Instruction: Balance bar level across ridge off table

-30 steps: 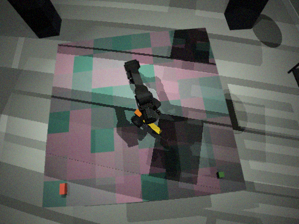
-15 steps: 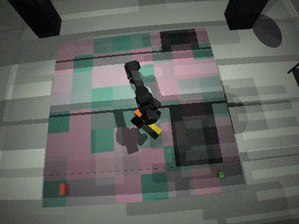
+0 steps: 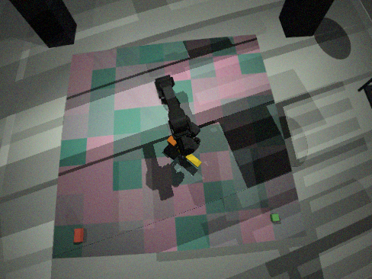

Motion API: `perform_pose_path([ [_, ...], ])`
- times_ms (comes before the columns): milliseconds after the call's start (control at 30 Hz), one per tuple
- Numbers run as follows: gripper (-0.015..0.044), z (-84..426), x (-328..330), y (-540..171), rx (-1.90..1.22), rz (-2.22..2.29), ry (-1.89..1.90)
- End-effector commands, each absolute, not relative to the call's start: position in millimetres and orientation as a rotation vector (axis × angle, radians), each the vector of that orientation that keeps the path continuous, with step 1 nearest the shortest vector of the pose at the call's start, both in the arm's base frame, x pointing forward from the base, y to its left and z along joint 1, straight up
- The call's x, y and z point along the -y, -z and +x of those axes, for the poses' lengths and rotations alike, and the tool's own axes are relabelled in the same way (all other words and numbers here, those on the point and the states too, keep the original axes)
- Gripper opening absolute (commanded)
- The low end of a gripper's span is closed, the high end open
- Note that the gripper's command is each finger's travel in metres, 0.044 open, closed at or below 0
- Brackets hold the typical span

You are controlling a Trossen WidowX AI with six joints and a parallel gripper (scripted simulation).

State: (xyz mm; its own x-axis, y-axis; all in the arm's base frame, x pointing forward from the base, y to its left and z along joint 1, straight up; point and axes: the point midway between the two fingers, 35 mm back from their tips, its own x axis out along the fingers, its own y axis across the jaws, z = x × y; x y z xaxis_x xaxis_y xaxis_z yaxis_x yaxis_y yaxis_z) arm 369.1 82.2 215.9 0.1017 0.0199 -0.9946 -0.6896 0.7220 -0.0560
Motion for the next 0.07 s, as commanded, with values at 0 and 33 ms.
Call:
perform_pose_path([
  [0, 0.0440, 369.1, -82.3, -217.1, -1.382, -0.605, -0.574],
  [33, 0.0440, 369.1, -82.3, -217.1, -1.382, -0.605, -0.574],
])
